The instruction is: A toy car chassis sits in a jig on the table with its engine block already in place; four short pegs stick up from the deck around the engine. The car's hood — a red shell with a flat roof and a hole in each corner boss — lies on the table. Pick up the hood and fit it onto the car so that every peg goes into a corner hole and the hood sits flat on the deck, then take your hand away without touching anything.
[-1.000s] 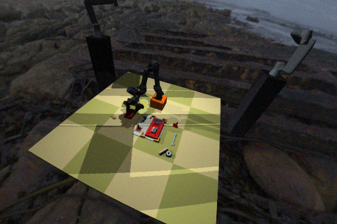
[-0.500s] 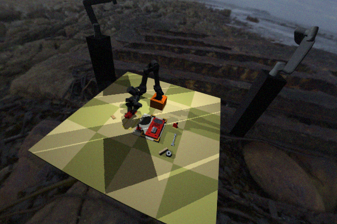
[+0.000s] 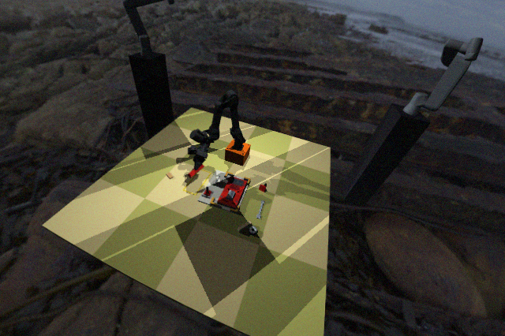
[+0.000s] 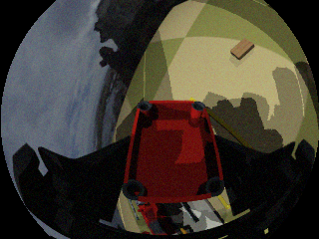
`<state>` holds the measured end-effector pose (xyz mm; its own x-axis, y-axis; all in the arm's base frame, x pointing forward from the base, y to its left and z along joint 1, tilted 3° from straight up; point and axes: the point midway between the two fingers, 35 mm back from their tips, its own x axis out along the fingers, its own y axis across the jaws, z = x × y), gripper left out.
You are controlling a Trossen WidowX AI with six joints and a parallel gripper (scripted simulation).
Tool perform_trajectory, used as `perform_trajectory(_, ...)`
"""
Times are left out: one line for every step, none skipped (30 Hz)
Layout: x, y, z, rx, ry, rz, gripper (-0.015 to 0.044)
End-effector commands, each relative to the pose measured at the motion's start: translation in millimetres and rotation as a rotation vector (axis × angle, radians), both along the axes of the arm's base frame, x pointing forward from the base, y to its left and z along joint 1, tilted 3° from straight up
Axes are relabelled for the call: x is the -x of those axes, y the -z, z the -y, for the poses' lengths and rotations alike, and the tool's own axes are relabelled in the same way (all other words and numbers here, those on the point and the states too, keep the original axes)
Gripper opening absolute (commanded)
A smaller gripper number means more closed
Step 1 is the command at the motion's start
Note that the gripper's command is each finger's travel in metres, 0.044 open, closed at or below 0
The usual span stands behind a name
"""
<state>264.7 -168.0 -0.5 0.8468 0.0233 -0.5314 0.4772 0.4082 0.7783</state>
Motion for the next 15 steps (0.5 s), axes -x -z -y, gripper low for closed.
perform_trajectory(-0.1,-0.1,0.6,-0.109,0.073,-0.002,0.0000)
perform_trajectory(-0.1,-0.1,0.6,-0.135,0.090,-0.003,0.0000)
perform_trajectory(-0.1,-0.1,0.6,-0.162,0.106,-0.004,0.0000)
perform_trajectory(-0.1,-0.1,0.6,-0.188,0.123,-0.004,0.0000)
perform_trajectory(-0.1,-0.1,0.6,-0.214,0.139,-0.005,0.0000)
perform_trajectory(-0.1,-0.1,0.6,-0.241,0.156,-0.006,0.0000)
perform_trajectory(-0.1,-0.1,0.6,-0.267,0.172,-0.006,0.0000)
perform_trajectory(-0.1,-0.1,0.6,-0.294,0.189,-0.007,0.0000)
perform_trajectory(-0.1,-0.1,0.6,-0.320,0.205,-0.007,0.0000)
perform_trajectory(-0.1,-0.1,0.6,-0.346,0.222,-0.008,0.0000)
perform_trajectory(-0.1,-0.1,0.6,-0.373,0.239,-0.009,0.0000)
perform_trajectory(-0.1,-0.1,0.6,-0.399,0.255,-0.009,0.0000)
perform_trajectory(-0.1,-0.1,0.6,-0.426,0.272,-0.010,0.0000)
perform_trajectory(-0.1,-0.1,0.6,-0.452,0.288,-0.011,0.0000)
perform_trajectory(-0.1,-0.1,0.6,-0.479,0.305,-0.011,0.0000)
